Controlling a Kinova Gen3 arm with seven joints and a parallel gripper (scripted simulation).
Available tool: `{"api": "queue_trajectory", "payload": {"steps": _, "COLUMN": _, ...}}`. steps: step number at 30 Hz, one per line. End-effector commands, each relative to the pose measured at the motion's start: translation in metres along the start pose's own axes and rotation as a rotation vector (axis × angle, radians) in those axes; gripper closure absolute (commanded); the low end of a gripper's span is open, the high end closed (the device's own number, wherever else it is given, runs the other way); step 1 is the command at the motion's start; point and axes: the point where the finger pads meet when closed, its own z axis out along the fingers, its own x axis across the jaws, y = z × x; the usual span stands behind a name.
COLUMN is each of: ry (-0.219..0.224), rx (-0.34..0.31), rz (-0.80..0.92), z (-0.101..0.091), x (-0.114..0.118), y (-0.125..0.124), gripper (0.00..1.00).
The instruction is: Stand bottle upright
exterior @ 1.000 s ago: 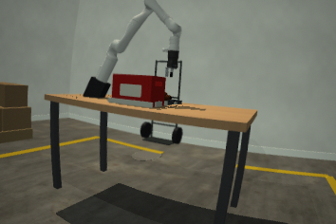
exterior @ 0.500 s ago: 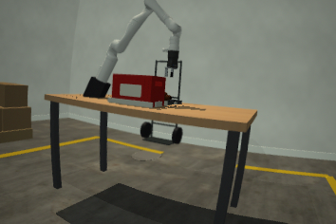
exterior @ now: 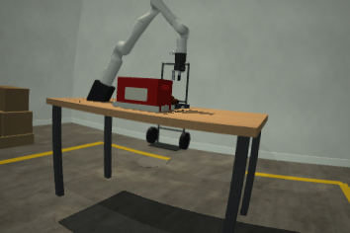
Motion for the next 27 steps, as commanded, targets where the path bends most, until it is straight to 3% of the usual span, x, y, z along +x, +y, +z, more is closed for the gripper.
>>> {"api": "queue_trajectory", "payload": {"steps": 1, "ry": -0.001, "rx": -0.002, "rz": -0.004, "z": 0.005, "x": -0.001, "y": 0.000, "gripper": 0.00}}
{"api": "queue_trajectory", "payload": {"steps": 10, "ry": 0.002, "rx": -0.004, "rz": -0.004, "z": 0.018, "x": 0.000, "y": 0.001, "gripper": 0.00}}
{"api": "queue_trajectory", "payload": {"steps": 27, "ry": 0.003, "rx": -0.004, "rz": -0.005, "z": 0.068, "x": 0.001, "y": 0.000, "gripper": 0.00}}
